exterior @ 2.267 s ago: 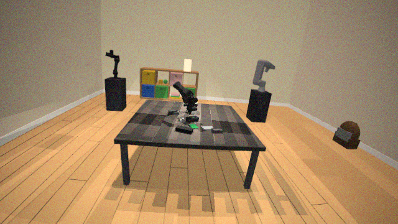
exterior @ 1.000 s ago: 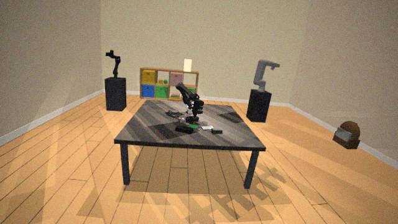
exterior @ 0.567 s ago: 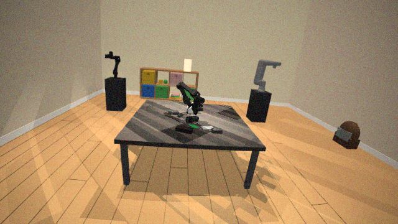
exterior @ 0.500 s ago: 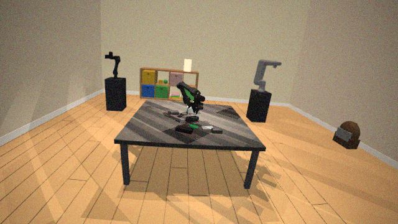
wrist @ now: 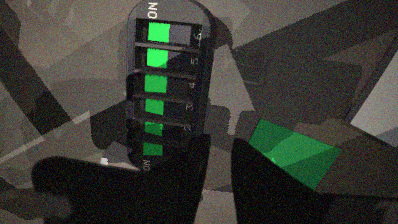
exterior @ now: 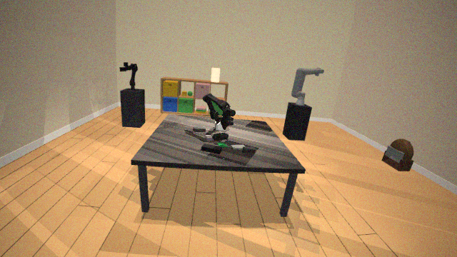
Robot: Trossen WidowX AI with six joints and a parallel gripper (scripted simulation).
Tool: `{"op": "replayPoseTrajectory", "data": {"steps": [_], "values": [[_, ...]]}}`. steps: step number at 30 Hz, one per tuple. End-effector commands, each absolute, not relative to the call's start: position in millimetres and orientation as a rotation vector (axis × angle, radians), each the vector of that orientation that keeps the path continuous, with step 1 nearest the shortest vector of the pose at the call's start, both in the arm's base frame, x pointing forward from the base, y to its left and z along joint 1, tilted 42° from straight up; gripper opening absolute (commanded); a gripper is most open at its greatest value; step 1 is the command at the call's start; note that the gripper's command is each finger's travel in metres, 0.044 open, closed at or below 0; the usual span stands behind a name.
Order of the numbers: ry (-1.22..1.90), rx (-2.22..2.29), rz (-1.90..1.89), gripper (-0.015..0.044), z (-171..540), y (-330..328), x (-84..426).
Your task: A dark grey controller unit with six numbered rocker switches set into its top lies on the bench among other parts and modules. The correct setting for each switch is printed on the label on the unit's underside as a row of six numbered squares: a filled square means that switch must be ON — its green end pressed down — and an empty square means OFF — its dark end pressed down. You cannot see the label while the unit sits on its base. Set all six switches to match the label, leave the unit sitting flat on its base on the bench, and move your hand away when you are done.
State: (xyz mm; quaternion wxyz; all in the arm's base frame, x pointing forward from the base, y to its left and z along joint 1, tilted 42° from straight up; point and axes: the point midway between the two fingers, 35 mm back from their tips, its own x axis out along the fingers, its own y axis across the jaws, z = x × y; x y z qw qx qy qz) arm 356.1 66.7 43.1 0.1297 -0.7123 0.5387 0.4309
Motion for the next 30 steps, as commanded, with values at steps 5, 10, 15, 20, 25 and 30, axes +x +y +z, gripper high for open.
{"op": "replayPoseTrajectory", "data": {"steps": [5, 10, 15, 20, 25, 30], "values": [[1.565, -2.062, 1.255, 0.0000, 43.0, 67.3, 355.4], [1.565, -2.070, 1.252, 0.0105, 43.2, 66.8, 356.2], [1.565, -2.070, 1.252, 0.0236, 43.2, 66.8, 356.2], [1.565, -2.070, 1.252, 0.0368, 43.2, 66.8, 356.2], [1.565, -2.070, 1.252, 0.0440, 43.2, 66.8, 356.2], [1.548, -2.105, 1.294, 0.0309, 76.2, 97.5, 355.5]]}}
